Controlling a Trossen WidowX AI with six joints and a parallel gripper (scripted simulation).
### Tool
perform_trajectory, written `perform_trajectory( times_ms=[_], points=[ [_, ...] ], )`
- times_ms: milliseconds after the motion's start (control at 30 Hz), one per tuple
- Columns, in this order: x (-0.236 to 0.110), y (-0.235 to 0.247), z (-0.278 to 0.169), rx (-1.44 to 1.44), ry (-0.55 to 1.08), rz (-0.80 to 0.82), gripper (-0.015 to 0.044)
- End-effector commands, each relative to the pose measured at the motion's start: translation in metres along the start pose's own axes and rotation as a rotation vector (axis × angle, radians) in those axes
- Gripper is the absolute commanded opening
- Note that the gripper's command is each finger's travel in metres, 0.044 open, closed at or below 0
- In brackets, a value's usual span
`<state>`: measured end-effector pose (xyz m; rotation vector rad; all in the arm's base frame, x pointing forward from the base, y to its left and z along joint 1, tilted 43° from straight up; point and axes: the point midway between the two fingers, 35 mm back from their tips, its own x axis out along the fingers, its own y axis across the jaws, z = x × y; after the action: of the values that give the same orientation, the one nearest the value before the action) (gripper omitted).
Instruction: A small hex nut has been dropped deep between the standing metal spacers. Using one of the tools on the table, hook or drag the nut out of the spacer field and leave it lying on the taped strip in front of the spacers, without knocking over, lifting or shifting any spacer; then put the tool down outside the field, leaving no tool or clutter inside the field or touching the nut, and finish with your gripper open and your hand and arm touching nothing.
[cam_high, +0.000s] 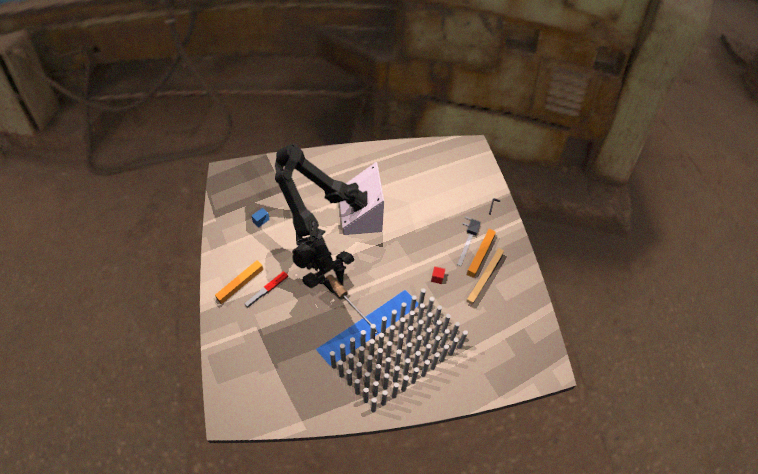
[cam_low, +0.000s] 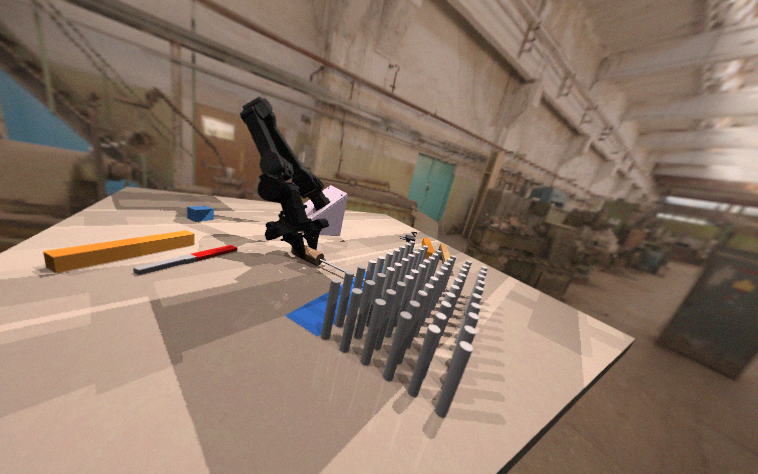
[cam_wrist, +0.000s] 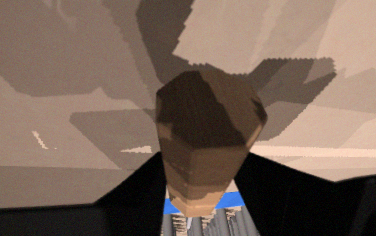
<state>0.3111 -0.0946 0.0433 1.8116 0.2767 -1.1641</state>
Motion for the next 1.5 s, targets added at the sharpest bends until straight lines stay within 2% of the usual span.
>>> perform_trajectory(
  times_ms=[0, 433, 900, 1100, 1467],
  points=[
    [-0.005, 0.006, -0.006, 0.005, 0.007, 0.014, 0.0],
    [-0.012, 0.008, -0.01, 0.009, 0.007, 0.017, 0.0],
    [-0.041, -0.002, 0.019, -0.001, 0.005, 0.01, 0.0],
    [-0.051, 0.001, 0.006, 0.001, 0.005, 0.004, 0.0],
    [-0.092, 0.009, -0.032, 0.011, 0.005, 0.002, 0.0]
  ],
)
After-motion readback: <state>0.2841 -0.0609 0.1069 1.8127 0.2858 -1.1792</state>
